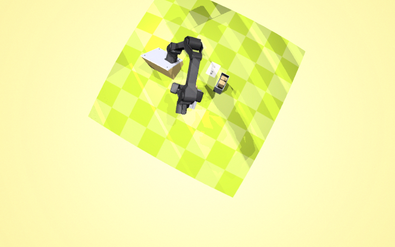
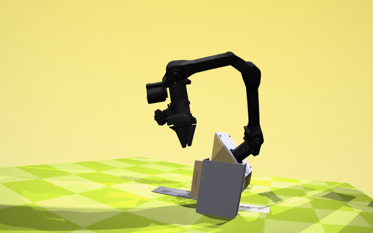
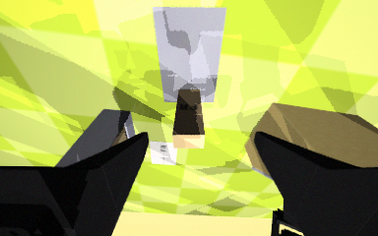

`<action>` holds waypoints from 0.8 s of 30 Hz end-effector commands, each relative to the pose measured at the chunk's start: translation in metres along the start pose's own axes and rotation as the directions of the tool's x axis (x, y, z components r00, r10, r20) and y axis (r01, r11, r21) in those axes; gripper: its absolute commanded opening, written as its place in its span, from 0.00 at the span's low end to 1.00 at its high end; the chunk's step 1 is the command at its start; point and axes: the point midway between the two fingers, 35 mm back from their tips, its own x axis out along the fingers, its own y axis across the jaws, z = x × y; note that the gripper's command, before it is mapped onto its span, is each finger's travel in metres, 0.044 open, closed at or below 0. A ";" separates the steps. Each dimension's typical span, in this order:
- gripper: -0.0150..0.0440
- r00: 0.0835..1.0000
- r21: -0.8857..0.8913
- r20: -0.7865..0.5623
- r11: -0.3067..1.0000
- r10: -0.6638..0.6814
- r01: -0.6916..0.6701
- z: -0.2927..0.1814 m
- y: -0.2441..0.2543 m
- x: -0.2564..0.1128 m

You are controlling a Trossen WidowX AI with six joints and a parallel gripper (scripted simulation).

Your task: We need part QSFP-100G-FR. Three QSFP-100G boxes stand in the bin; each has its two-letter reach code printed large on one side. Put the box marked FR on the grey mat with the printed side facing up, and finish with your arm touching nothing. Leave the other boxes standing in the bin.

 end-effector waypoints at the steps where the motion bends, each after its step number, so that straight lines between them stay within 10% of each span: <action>1: 1.00 1.000 -0.001 -0.011 1.000 -0.001 0.001 0.004 0.000 0.008; 24: 1.00 1.000 0.000 -0.017 1.000 -0.006 0.006 0.005 0.003 0.037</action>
